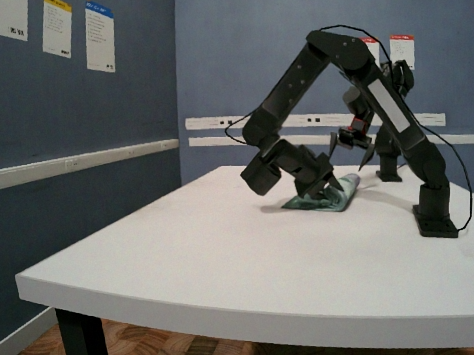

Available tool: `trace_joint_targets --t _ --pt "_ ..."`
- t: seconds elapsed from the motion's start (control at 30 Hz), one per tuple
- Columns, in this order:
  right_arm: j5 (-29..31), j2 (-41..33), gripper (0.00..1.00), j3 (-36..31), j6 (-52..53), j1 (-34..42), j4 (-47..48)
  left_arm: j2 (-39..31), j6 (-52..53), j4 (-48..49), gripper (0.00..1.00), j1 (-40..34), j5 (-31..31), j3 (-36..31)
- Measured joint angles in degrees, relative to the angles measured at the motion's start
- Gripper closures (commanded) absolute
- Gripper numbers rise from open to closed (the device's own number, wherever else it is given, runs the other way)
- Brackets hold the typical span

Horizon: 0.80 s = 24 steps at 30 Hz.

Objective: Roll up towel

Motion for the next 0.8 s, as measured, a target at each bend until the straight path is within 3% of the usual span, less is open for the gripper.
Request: trace_joint_targets --t 0.37,0.8 --pt "-1.1 1.0 0.02 -5.7 -1.9 -0.5 6.8 0.0 0.0 -0.1 0.7 0.0 0.0 0.0" --pt "-1.2 9.0 0.02 -10.5 -1.5 0.9 19.8 0.0 0.0 -0.1 0.7 0.0 0.0 0.0"
